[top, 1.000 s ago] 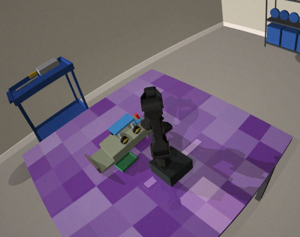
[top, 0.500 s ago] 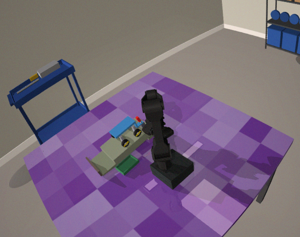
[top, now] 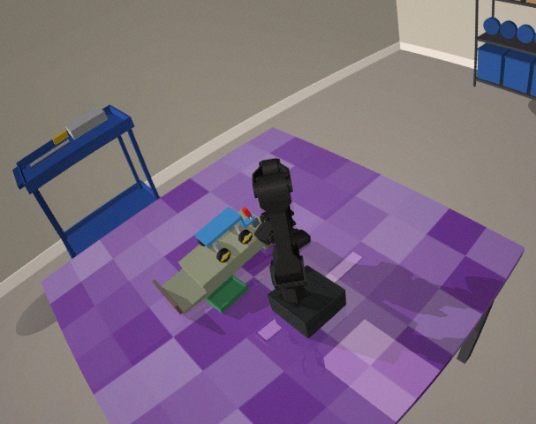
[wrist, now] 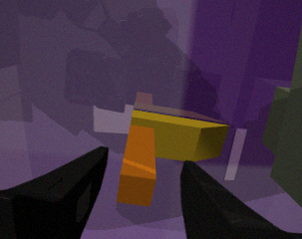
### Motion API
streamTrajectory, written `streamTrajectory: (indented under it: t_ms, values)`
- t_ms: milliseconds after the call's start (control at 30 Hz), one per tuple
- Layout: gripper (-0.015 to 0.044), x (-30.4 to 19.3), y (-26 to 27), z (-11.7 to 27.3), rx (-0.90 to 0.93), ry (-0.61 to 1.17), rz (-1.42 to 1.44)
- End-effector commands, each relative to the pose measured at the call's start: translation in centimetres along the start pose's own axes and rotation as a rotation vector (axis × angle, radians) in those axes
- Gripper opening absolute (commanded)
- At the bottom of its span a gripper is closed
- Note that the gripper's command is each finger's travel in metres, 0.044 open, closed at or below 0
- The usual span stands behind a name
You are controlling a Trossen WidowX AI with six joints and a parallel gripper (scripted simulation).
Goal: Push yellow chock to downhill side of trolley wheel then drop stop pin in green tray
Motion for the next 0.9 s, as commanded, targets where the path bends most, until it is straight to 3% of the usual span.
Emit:
streamTrajectory:
  t_ms: [0,333,467,867]
  values:
    - [0.019,0.07,0.33,-1.0,0.016,-0.002,0.007]
    - [0.019,0.08,0.36,-1.4,0.016,-0.002,0.007]
    - [0.0085,0.06,0.17,-1.1,0.005,-0.002,0.0]
    - [0.0,0.06,0.15,-0.78,0.007,-0.002,0.001]
Point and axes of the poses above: the point midway between the two fingers, 35 mm back from their tips, its own z axis back along the fingers, its own y axis across the jaws, x = y × z, the point moved 1 cm from there along z, back along the fingers, and after that the axes turned 8 degrees about -z, right-handed, at the moved point
